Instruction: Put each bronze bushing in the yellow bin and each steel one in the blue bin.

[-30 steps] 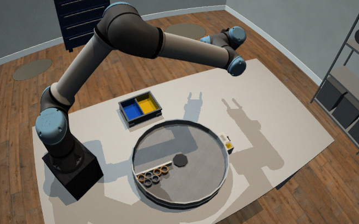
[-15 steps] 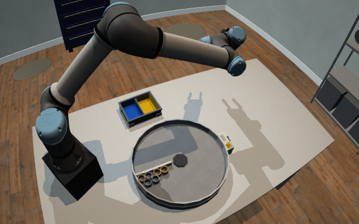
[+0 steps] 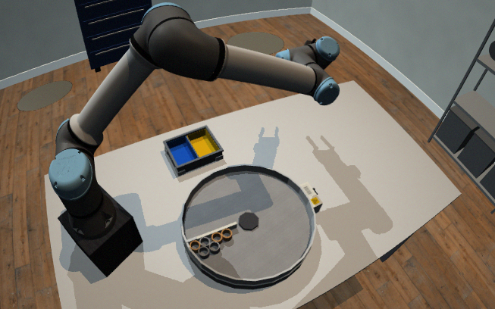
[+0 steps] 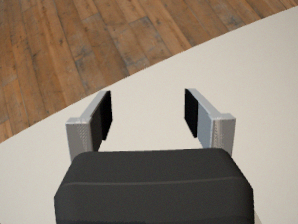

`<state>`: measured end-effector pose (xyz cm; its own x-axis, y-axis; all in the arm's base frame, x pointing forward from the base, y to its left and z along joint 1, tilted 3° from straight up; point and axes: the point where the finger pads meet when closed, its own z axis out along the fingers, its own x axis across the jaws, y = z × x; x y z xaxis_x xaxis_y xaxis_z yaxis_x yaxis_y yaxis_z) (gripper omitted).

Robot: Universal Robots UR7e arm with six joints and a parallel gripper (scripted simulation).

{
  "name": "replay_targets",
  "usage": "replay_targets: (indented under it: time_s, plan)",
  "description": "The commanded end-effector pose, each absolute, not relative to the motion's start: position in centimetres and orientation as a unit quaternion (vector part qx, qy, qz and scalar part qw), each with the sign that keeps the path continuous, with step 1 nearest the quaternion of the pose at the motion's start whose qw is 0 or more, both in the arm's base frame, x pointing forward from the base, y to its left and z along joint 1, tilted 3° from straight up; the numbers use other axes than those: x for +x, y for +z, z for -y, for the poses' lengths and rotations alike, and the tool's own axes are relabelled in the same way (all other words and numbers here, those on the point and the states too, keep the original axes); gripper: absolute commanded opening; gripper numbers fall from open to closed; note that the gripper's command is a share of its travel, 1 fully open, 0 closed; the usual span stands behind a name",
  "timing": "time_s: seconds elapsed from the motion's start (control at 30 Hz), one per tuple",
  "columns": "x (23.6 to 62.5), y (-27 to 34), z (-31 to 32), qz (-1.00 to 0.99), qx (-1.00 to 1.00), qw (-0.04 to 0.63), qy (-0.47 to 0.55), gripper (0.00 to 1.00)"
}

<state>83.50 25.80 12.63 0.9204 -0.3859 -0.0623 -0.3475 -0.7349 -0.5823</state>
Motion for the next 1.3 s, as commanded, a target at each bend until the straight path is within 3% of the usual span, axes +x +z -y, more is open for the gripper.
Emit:
replay_targets:
  time_s: [0.0,1.03,1.27]
  plan:
    - [83.5,12.8,-25.8,-0.197,-0.931,0.307,-0.032,1.00]
    - [83.5,12.8,-25.8,-0.197,-0.931,0.307,-0.032,1.00]
    - [78.9,14.2,-23.6,-0.197,-0.931,0.307,-0.032,1.00]
